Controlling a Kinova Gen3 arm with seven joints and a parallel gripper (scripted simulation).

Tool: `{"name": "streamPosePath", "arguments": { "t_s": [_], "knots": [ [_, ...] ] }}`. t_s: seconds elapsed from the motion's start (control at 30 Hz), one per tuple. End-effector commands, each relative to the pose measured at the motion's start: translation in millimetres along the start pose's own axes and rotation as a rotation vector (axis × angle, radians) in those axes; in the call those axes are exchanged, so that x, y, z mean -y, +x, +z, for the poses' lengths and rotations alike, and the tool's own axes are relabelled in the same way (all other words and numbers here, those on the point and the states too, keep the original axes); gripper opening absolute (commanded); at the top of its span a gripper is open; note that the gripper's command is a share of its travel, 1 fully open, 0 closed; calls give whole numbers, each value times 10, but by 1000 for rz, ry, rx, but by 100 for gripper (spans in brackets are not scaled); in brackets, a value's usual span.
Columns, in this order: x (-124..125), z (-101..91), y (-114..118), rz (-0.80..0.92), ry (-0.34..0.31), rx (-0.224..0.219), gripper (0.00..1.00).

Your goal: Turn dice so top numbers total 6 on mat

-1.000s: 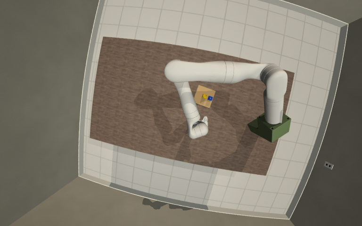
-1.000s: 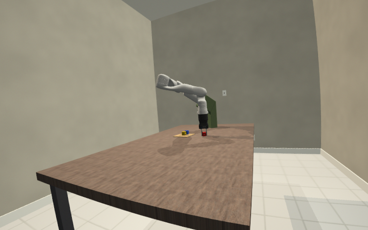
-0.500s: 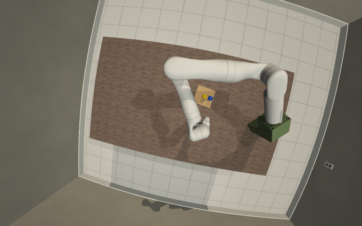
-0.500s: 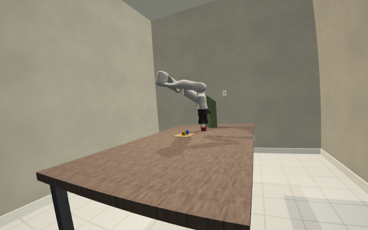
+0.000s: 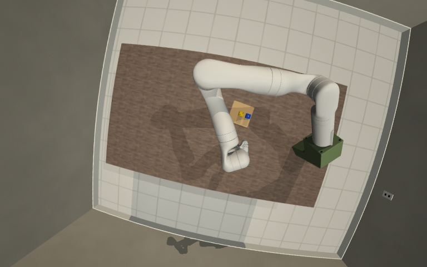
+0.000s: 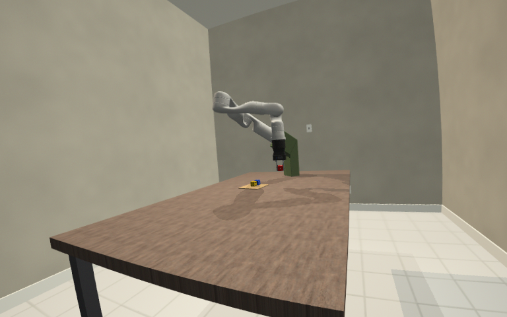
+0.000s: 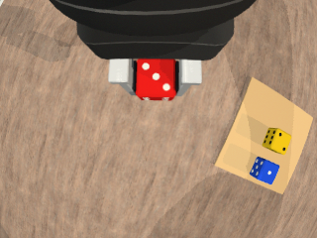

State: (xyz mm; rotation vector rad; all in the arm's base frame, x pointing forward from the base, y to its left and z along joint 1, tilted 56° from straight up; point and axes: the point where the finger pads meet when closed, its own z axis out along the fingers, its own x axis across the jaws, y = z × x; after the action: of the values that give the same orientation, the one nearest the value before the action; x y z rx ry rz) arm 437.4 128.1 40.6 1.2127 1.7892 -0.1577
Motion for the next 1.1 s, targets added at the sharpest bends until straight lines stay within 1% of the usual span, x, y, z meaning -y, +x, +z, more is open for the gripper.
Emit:
{"name": "streamPosePath", "arguments": {
  "t_s": [0.0, 0.27, 0.3, 0.4, 0.5, 0.53, 0.6, 0.63, 0.7, 0.73, 0.77, 0.83, 0.9, 0.97, 1.07],
  "knots": [
    [-16, -18, 3, 1, -4, -2, 57],
    [-22, -18, -31, 8, -4, -3, 57],
    [-29, -17, -72, 17, -3, -4, 57],
    [-61, -15, -319, 70, -1, -10, 57],
    [-75, -15, -728, 155, 0, -16, 57],
    [-75, -15, -728, 155, 0, -16, 57],
    [-52, -19, -1044, 220, -1, -16, 57],
    [-52, -19, -1044, 220, -1, -16, 57],
    [-4, -29, -1348, 281, -3, -14, 57],
    [-4, -29, -1348, 281, -3, -14, 57],
    [27, -36, -1484, 309, -4, -11, 57],
    [27, -36, -1484, 309, -4, -11, 57],
    [88, -49, -1705, 353, -6, -6, 57],
    [135, -60, -1845, 382, -8, -2, 57],
    [161, -66, -1917, 397, -9, 0, 57]
  ]
}}
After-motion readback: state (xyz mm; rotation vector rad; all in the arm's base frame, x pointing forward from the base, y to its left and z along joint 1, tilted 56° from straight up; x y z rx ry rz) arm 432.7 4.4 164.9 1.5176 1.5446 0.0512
